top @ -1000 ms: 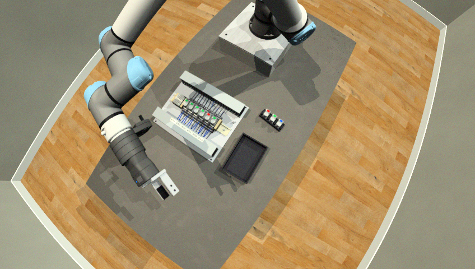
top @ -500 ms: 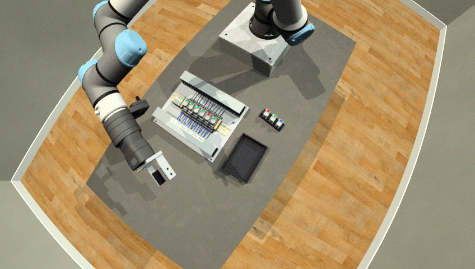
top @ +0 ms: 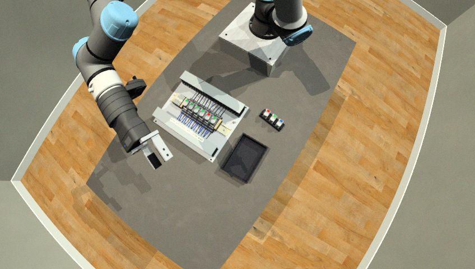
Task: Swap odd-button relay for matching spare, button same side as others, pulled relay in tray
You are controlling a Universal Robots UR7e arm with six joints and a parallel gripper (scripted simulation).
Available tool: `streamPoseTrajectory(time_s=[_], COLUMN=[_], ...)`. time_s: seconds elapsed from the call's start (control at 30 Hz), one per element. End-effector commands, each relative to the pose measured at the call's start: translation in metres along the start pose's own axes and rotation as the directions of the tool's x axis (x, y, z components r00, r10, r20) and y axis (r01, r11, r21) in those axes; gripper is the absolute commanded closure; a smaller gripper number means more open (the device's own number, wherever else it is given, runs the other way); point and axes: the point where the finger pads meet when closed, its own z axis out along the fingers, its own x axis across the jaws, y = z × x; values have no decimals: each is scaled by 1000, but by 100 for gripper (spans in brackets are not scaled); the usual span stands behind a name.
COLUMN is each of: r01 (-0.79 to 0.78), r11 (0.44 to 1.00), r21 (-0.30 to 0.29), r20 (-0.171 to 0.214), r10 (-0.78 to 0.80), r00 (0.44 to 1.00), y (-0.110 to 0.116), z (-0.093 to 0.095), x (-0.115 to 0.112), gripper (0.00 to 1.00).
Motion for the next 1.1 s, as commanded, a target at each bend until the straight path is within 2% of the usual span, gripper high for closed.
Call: streamPoseTrajectory(time_s=[0.0,0.13,0.3,0.7,0.87,1.07], r01=[0,0,0,0,0,0], r11=[1000,1000,1000,1000,1000,1000], r21=[4,4,5,5,5,5], r20=[-16,-16,-16,-16,-16,-16], r10=[0,0,0,0,0,0], r00=[1000,1000,1000,1000,1000,1000], y=[0,0,5,5,10,10], z=[-5,-5,-45,-45,-85,-85], x=[4,4,46,46,88,88], gripper=[0,0,0,0,0,0])
